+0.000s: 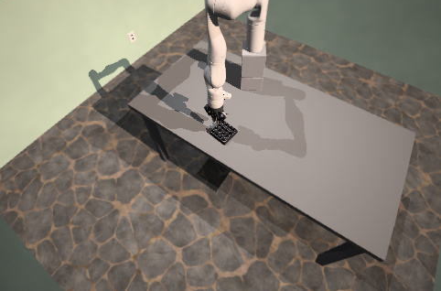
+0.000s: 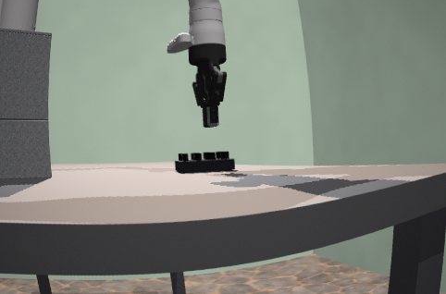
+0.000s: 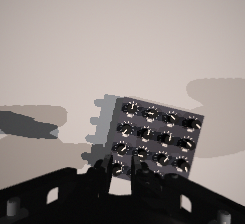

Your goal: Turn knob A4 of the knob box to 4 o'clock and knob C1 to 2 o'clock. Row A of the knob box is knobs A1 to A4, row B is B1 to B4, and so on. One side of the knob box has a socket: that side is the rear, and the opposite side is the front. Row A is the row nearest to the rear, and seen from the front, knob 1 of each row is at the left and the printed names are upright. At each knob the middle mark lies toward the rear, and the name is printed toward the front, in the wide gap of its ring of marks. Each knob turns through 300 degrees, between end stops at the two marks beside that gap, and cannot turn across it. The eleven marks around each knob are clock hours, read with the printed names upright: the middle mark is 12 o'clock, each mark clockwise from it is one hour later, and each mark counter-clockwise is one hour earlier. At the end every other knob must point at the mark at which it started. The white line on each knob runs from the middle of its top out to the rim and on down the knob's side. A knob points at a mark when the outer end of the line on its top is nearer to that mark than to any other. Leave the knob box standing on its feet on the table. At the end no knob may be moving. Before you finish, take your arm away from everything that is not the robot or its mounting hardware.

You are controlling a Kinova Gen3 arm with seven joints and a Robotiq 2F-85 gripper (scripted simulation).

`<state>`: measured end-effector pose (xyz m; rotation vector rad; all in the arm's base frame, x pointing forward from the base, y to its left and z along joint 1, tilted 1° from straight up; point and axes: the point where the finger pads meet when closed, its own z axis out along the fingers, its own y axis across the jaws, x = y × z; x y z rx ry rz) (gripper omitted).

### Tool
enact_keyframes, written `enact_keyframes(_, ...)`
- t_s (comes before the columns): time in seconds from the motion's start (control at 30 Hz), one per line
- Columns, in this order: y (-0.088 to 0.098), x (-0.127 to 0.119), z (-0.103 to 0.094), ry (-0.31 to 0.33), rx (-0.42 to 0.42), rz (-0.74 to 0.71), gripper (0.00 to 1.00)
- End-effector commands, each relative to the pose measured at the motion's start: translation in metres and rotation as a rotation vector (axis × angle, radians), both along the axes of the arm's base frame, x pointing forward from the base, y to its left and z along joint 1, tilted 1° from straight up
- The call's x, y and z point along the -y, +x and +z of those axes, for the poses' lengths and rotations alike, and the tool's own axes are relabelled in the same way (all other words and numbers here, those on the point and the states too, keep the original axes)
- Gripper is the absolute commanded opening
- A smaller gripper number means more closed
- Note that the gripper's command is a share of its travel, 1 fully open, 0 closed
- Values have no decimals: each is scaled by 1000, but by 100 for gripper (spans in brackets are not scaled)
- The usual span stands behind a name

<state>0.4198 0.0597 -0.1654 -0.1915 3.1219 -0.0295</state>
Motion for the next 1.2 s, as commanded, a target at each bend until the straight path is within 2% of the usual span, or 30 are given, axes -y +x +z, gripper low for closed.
enact_keyframes(0.0,1,0,0,0,1,2,19)
enact_keyframes(0.37,1,0,-5,-1,-1,24,19)
enact_keyframes(1.17,0,2,-33,-1,-1,24,19)
